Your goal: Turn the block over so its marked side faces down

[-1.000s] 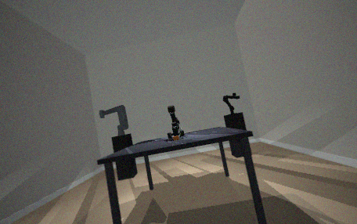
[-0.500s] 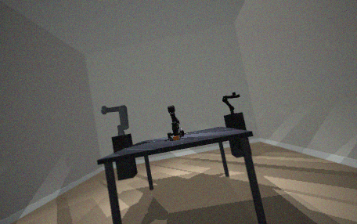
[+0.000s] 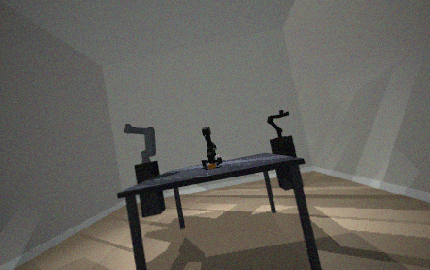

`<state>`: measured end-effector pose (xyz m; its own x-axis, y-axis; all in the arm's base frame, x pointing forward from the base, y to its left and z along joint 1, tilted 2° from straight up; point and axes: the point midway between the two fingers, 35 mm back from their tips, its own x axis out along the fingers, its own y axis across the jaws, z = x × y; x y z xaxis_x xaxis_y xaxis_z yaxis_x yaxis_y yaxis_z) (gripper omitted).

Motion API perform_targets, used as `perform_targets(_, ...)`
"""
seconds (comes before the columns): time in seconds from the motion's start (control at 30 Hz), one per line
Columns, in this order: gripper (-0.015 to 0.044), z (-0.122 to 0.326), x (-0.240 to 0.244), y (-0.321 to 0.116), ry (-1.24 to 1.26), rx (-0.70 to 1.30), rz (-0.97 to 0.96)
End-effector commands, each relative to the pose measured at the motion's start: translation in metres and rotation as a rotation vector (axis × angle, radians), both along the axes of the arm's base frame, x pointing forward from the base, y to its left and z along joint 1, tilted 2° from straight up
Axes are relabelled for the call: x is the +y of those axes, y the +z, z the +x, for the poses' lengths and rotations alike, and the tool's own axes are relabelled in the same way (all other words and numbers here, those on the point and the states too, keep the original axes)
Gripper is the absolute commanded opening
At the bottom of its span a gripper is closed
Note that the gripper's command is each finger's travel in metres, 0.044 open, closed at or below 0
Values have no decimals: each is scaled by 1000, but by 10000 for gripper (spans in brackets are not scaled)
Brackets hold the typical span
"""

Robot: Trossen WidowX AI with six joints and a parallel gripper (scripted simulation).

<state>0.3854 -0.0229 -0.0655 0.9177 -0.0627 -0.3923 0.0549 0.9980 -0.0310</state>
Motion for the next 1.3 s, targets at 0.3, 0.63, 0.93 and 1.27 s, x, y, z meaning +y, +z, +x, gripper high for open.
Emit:
perform_targets(0.3,440,10,1,27,-3,284,16)
perform_targets(0.63,440,-20,3,70,-9,505,25)
perform_targets(0.93,440,-20,3,70,-9,505,25)
perform_targets(1.27,440,13,2,74,-16,780,41)
